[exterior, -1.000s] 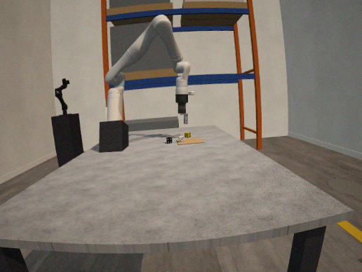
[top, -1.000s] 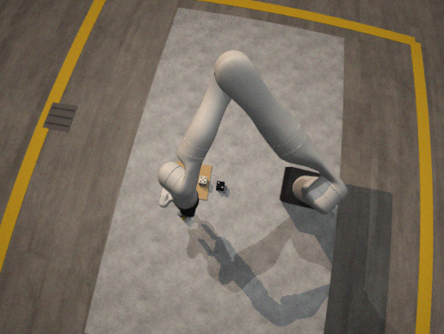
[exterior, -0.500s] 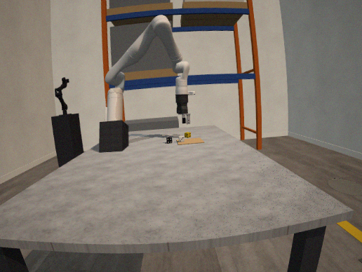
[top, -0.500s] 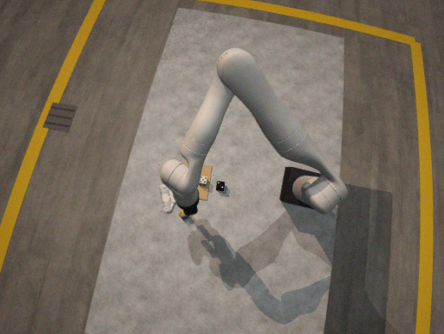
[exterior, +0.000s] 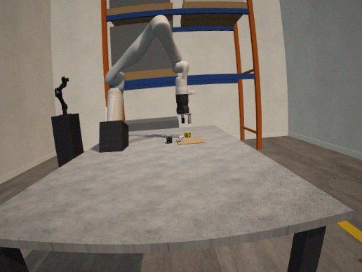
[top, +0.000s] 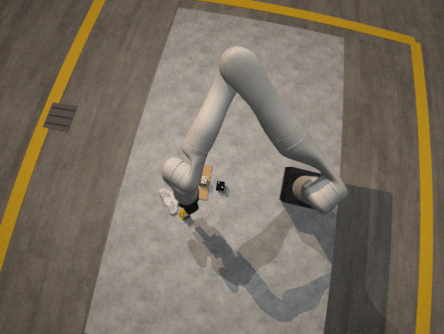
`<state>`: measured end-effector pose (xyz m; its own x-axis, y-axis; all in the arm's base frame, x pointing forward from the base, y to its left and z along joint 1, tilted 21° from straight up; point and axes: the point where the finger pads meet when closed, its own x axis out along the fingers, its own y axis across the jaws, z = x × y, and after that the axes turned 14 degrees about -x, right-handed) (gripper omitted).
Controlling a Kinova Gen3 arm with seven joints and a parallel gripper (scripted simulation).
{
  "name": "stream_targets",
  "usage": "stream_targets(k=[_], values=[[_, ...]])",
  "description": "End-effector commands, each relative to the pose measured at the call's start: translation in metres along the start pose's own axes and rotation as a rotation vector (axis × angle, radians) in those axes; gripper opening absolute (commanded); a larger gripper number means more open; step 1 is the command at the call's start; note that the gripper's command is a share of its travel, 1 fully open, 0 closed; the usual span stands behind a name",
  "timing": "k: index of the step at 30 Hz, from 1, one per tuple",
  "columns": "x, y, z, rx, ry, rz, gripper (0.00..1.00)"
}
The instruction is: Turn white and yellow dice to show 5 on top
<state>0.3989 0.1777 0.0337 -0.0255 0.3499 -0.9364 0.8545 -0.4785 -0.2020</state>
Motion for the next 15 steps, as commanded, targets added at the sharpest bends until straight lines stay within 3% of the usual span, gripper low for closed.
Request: stream_targets(k=[1,15], values=[[-0.0009,0.0015,0.0015,-0.051,0.002,0.006,1.0],[-0.0018,0.0017,0.0006,-0.141,0.01,0.014,1.0]])
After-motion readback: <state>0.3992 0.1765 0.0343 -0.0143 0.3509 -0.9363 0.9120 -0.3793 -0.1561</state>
